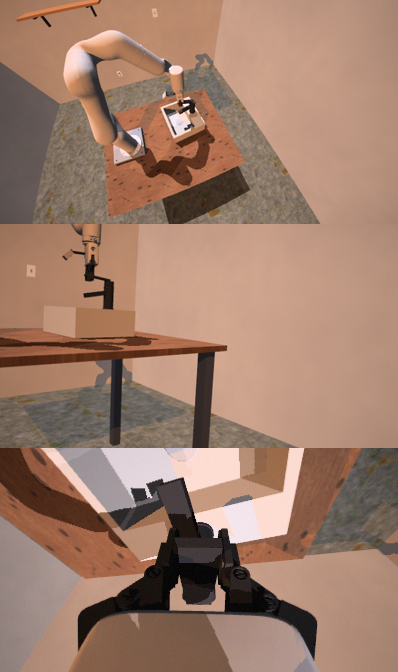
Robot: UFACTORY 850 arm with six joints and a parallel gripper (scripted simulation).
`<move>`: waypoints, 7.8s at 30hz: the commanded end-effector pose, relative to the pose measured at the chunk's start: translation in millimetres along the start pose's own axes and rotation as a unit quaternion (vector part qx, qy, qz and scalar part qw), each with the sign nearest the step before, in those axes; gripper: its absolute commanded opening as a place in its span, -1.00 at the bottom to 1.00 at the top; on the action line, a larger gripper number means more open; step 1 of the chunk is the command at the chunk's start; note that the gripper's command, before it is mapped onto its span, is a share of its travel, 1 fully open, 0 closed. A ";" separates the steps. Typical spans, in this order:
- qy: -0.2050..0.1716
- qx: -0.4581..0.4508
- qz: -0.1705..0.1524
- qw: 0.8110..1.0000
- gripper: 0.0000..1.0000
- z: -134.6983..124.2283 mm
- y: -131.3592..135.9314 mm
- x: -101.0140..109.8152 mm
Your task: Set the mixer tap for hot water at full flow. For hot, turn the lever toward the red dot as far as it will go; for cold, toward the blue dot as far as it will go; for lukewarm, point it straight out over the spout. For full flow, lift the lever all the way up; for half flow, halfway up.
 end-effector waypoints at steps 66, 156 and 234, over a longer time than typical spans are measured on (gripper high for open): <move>-0.002 -0.256 0.002 0.967 -1.00 -17.2 45.9 0.7; -0.002 -0.256 0.002 0.967 0.46 -17.0 46.3 69.4; 0.003 -0.732 -0.004 0.681 -1.00 -16.9 45.8 79.8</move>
Point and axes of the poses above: the point where the finger pads meet when closed, its own x axis back along the fingers, its own y axis across the jaws, z = x × y, the point moved 2 cm from there along x, back along the fingers, and after that the axes turned 5 degrees about x, right-handed, at the moved point
